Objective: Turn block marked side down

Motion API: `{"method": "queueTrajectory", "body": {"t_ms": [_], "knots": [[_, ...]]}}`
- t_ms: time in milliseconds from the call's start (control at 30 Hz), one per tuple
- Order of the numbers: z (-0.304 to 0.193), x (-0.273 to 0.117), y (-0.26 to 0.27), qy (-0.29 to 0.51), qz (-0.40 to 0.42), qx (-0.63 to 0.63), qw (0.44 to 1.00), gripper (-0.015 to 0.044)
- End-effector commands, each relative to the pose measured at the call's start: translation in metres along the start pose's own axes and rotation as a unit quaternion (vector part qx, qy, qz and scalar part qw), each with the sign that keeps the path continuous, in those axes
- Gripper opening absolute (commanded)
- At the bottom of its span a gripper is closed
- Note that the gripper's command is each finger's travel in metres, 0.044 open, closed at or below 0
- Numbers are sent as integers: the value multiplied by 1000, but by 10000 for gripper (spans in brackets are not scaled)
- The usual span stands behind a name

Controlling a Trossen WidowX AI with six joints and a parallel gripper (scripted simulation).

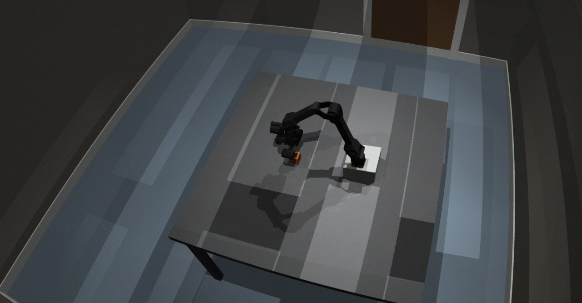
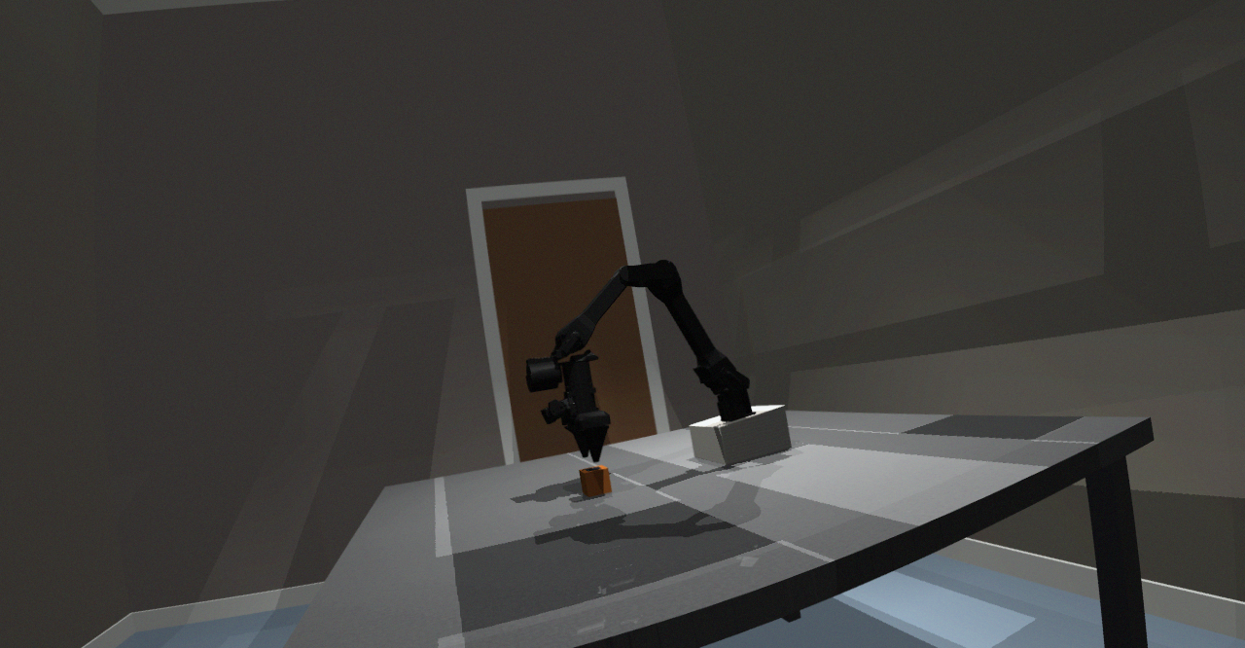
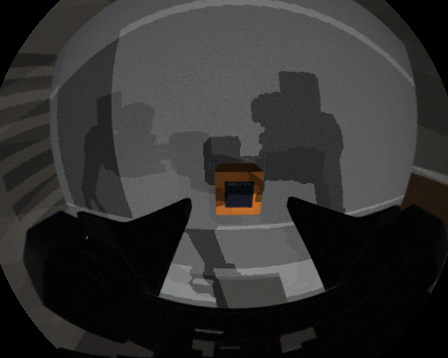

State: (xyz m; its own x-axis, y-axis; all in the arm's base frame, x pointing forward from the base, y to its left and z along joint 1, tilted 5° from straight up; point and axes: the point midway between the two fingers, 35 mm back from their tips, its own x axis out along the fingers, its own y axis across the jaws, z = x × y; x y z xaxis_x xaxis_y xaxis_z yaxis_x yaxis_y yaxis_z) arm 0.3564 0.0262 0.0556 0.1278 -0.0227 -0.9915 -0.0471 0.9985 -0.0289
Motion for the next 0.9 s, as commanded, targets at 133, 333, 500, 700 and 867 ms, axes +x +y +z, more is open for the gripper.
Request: {"method": "queueTrajectory", "body": {"t_ms": [133,333,500,700,867], "knots": [[-3,13,-1,6,-2,1,1000,440],[-3,23,-1,6,-2,1,1000,440],[-3,31,-1,6,-2,1,1000,440],[-3,40,-1,6,-2,1,1000,440],[-4,43,-1,6,-2,1,1000,440]]}}
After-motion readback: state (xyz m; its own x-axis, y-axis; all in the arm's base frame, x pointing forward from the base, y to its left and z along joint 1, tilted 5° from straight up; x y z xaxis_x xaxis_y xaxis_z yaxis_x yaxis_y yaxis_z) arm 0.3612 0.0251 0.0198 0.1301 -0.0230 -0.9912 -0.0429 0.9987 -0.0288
